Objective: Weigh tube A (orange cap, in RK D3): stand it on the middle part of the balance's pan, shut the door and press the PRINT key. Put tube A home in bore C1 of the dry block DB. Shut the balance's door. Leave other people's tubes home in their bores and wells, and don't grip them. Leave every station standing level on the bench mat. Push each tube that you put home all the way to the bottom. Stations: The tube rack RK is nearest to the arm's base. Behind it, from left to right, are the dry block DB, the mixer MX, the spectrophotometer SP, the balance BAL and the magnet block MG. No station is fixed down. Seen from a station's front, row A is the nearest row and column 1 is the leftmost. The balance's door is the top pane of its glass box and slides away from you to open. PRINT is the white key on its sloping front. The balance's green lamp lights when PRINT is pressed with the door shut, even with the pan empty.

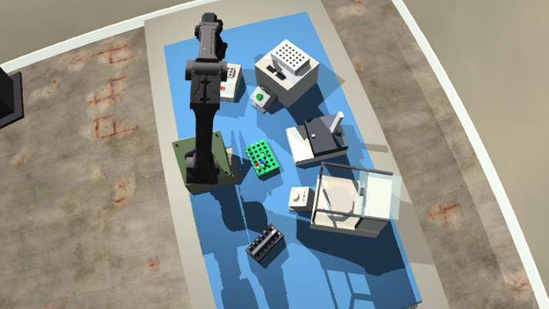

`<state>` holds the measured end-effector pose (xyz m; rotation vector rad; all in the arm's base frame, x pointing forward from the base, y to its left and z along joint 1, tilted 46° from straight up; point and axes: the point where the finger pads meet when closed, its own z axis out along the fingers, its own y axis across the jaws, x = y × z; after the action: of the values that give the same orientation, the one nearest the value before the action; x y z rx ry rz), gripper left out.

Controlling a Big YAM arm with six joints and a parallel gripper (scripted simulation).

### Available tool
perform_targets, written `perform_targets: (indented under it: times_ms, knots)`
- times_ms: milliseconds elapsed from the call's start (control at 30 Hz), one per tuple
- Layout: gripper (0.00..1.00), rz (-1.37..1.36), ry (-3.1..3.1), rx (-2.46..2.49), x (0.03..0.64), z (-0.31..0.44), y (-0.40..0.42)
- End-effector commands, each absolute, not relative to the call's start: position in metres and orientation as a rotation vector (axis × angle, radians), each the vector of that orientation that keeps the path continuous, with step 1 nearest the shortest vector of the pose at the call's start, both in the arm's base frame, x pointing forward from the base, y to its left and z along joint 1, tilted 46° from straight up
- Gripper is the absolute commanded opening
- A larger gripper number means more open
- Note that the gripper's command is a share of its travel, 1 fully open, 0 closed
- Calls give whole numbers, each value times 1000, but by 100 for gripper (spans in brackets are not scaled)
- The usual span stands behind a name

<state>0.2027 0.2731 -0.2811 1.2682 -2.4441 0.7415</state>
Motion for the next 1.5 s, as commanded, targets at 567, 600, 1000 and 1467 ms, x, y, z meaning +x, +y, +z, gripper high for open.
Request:
perform_targets:
  times_ms: [567,600,1000,1467]
  knots:
    - [30,694,-2523,1297,223,-251,338]
    - [30,694,-2523,1297,223,-251,338]
    - [30,696,-2521,1286,227,-239,347]
    - [30,690,-2527,1297,229,-221,365]
